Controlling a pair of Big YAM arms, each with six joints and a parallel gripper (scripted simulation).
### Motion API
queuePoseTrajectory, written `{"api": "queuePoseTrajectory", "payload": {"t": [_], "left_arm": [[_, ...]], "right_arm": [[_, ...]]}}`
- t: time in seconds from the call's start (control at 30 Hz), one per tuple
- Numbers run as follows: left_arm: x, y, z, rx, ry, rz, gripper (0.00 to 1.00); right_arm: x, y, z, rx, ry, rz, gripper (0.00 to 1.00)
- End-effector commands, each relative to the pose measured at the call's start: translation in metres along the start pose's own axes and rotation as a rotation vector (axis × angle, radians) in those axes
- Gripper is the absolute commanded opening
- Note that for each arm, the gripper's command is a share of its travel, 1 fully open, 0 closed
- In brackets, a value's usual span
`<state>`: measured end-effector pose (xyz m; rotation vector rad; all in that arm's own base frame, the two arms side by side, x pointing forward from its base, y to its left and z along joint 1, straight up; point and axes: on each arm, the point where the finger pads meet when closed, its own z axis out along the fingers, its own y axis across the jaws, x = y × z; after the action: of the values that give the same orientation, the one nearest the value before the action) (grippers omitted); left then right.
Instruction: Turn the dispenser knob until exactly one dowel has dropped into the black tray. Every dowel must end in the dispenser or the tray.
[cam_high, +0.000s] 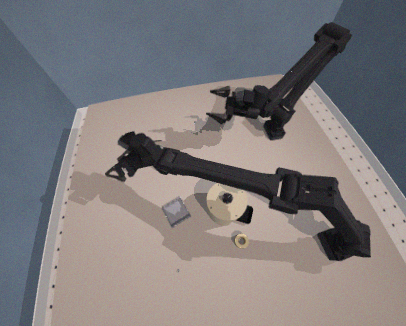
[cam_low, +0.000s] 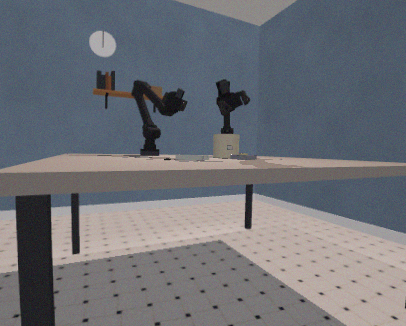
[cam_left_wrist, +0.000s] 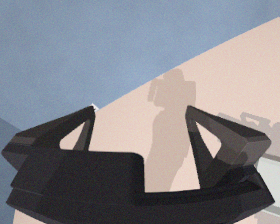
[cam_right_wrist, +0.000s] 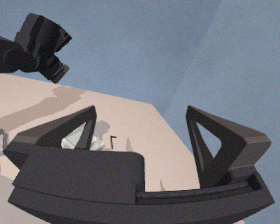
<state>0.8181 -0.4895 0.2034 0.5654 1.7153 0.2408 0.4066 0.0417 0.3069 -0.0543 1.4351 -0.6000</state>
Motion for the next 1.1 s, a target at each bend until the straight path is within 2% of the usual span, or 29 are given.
{"api": "queuePoseTrajectory", "payload": {"t": [0.0, 0.53, 0.57, 0.6, 0.67, 0.7, 0.8, 1.03, 1.07], "left_arm": [[-0.012, 0.007, -0.003, -0.006, -0.016, -0.008, 1.0], [-0.012, 0.007, -0.003, -0.006, -0.016, -0.008, 1.0], [-0.044, 0.023, -0.01, -0.025, -0.063, -0.033, 1.0], [-0.075, 0.065, -0.013, -0.069, -0.111, -0.082, 1.0], [-0.035, 0.052, -0.008, -0.04, -0.035, -0.048, 1.0], [-0.032, 0.055, -0.008, -0.038, -0.029, -0.048, 1.0], [-0.041, 0.075, -0.009, -0.052, -0.055, -0.073, 1.0], [-0.044, 0.138, -0.016, -0.06, -0.048, -0.112, 1.0], [-0.044, 0.138, -0.016, -0.06, -0.048, -0.112, 1.0]], "right_arm": [[-0.004, -0.001, 0.001, 0.003, -0.006, 0.005, 1.0], [-0.004, -0.001, 0.001, 0.003, -0.006, 0.005, 1.0], [-0.014, -0.002, 0.006, 0.012, -0.02, 0.019, 1.0], [-0.026, -0.008, 0.016, 0.027, -0.028, 0.041, 1.0], [-0.033, -0.009, 0.02, 0.029, -0.034, 0.05, 1.0], [-0.033, -0.009, 0.021, 0.027, -0.033, 0.052, 1.0], [-0.032, -0.007, 0.025, 0.02, -0.028, 0.055, 1.0], [-0.041, -0.007, 0.038, 0.0, -0.028, 0.081, 1.0], [-0.041, -0.007, 0.038, 0.0, -0.028, 0.081, 1.0]]}}
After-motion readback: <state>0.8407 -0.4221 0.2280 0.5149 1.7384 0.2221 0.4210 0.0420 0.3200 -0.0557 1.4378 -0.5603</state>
